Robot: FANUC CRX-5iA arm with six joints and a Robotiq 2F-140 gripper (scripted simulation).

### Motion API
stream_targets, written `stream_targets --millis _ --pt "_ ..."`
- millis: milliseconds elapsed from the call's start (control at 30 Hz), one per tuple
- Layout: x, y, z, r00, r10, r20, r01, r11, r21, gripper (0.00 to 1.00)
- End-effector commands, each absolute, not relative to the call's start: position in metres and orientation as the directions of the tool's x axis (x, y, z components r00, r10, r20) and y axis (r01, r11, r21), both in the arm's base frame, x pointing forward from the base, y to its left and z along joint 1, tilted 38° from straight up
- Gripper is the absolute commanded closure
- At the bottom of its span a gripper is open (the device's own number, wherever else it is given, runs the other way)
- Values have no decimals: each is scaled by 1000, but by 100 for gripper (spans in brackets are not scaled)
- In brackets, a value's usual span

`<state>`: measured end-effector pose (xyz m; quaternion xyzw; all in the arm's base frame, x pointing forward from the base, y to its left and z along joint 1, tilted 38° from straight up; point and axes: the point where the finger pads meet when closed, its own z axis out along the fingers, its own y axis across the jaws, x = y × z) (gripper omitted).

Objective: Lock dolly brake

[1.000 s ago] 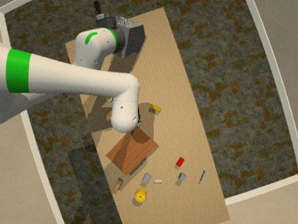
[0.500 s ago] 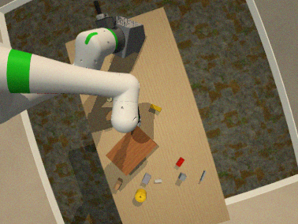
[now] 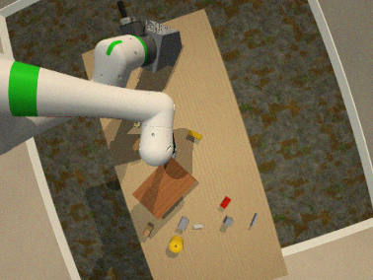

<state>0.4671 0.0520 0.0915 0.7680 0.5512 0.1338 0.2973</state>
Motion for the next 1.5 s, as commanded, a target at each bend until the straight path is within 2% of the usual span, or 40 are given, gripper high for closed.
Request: stream_targets --millis 0,1467 --pt "467 52 92 356 926 -122 767 -216 604 100" --pt "471 50 86 356 926 -122 767 -216 604 100"
